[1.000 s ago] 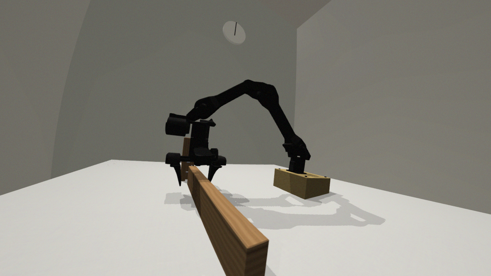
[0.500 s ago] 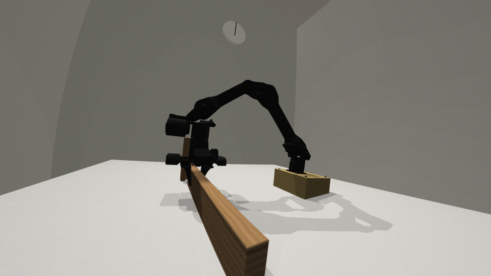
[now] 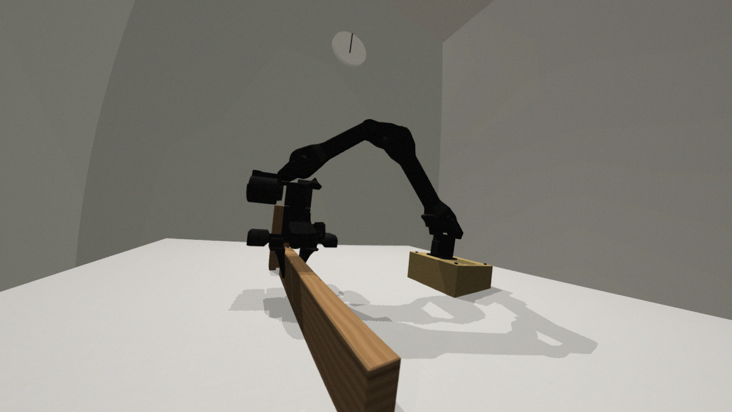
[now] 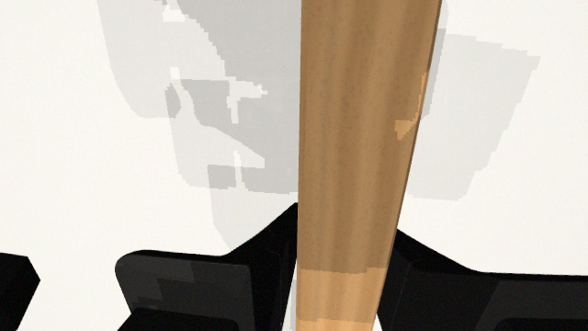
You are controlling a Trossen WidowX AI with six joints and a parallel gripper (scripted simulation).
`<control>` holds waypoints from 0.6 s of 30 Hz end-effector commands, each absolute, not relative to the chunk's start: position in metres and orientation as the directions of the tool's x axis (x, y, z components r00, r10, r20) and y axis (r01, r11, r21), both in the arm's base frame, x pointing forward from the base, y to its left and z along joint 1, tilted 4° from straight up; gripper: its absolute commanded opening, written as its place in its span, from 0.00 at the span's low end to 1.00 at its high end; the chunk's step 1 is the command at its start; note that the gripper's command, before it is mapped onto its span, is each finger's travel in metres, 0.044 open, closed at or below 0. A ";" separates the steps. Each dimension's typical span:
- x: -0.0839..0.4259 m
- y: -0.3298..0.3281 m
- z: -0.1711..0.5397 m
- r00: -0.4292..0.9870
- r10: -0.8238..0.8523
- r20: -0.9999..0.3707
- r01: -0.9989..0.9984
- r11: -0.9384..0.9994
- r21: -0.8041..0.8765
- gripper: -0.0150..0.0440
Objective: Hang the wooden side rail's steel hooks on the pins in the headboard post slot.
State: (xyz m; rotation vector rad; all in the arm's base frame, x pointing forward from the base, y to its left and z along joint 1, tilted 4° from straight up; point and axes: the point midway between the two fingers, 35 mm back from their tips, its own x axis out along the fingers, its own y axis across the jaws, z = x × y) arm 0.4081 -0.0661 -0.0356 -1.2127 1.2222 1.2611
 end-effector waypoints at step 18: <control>0.417 -0.065 -0.035 -0.039 0.006 -0.999 -0.999 -0.036 0.039 0.25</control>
